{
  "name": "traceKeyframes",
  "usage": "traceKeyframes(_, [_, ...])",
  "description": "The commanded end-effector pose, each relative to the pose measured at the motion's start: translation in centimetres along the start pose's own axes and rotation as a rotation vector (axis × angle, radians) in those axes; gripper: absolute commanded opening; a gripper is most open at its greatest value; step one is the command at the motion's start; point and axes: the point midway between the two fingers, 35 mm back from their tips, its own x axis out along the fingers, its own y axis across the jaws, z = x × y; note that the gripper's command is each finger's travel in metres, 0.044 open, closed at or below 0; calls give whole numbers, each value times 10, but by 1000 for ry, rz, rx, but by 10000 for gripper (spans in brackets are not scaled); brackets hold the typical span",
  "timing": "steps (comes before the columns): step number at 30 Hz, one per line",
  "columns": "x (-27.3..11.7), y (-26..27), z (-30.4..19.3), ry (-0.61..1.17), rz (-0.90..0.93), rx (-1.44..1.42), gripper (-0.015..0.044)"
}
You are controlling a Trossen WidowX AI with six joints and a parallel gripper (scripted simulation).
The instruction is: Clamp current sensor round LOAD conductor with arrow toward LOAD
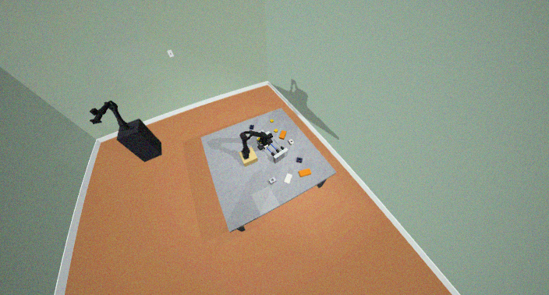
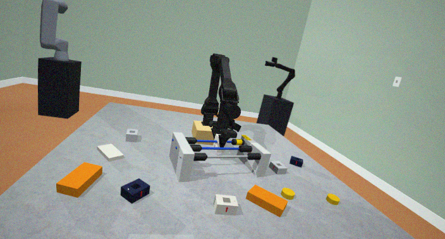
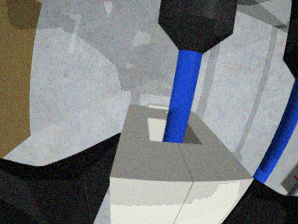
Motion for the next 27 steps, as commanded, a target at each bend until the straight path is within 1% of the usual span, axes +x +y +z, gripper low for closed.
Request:
traceKeyframes(1, [0,0,0,0,0,0,268])
traceKeyframes(18, [0,0,0,0,0,0,268])
traceKeyframes(24, [0,0,0,0,0,0,426])
traceKeyframes(25, [0,0,0,0,0,0,440])
traceKeyframes(27, [0,0,0,0,0,0,440])
